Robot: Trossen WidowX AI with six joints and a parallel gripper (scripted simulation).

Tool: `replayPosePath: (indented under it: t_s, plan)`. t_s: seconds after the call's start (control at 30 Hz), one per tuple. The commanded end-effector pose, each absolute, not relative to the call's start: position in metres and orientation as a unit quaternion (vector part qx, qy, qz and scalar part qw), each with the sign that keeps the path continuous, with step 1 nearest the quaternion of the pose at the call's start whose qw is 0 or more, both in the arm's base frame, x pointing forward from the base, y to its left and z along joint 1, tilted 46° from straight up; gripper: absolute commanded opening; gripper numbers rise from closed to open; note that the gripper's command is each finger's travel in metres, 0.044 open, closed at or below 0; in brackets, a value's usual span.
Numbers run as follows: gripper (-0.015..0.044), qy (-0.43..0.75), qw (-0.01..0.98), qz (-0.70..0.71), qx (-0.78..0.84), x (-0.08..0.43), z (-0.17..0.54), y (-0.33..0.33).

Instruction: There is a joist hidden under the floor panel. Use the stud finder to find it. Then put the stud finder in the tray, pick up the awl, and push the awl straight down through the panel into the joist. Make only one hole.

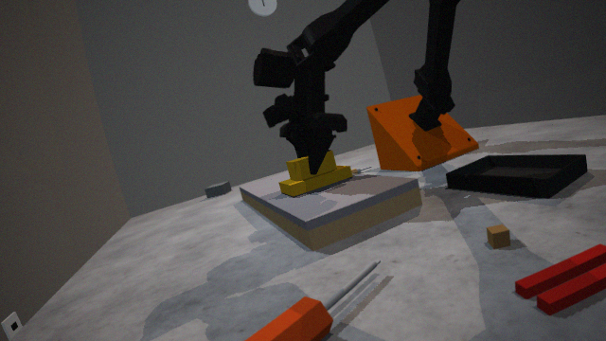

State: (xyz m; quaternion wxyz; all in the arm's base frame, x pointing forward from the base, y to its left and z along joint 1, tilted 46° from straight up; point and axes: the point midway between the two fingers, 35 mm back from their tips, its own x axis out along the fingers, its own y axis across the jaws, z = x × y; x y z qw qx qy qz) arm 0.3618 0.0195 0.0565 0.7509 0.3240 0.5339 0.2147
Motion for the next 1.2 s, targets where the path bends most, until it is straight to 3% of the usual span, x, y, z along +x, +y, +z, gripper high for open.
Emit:
replayPosePath:
  t_s: [0.0, 1.17]
  plan:
    - [0.0, 0.534, 0.749, 0.217, 0.326, 0.36, 0.068, 0.031]
    - [0.0, 0.533, 0.749, 0.219, 0.327, 0.363, 0.148, 0.108]
